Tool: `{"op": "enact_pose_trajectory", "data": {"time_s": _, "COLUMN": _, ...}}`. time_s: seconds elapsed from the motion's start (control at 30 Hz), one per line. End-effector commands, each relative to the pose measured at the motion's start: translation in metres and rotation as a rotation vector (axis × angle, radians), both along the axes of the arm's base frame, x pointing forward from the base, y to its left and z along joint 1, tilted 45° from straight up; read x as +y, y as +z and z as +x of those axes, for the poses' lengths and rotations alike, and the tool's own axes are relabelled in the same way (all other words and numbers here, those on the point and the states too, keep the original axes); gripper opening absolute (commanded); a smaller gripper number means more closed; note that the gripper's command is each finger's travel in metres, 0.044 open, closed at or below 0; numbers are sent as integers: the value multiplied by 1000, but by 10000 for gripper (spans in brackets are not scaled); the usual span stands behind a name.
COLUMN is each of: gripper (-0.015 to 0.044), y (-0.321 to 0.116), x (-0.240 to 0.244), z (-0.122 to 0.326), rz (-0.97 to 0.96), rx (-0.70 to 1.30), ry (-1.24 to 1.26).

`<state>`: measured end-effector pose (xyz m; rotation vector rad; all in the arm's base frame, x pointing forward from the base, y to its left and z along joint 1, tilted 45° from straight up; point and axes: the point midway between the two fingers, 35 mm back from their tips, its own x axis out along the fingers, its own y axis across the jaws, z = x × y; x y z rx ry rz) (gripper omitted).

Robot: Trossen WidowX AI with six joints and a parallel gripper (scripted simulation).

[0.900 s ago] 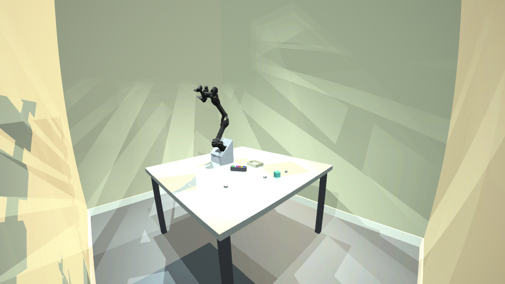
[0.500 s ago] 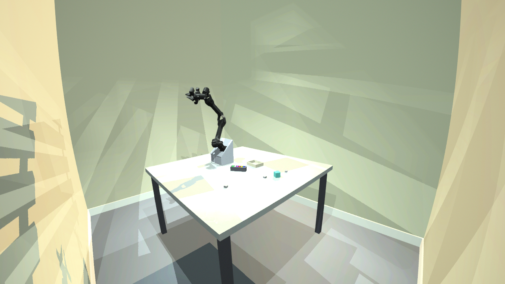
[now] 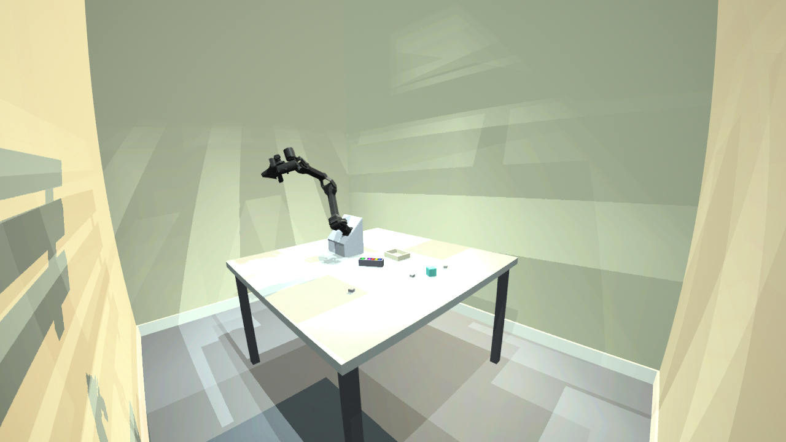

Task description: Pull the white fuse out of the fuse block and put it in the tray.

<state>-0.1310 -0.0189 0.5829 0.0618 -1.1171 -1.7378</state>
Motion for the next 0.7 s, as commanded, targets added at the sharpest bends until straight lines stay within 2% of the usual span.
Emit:
{"op": "enact_pose_trajectory", "data": {"time_s": 0.0, "gripper": 74, "y": -7, "x": -54, "z": 36, "rz": 95, "rx": 45, "ry": 90}}
{"op": "enact_pose_trajectory", "data": {"time_s": 0.37, "gripper": 74, "y": -73, "x": -181, "z": 172, "rz": 403, "rx": 189, "ry": 371}}
{"op": "enact_pose_trajectory", "data": {"time_s": 0.67, "gripper": 74, "y": -160, "x": -217, "z": 288, "rz": 636, "rx": 337, "ry": 589}}
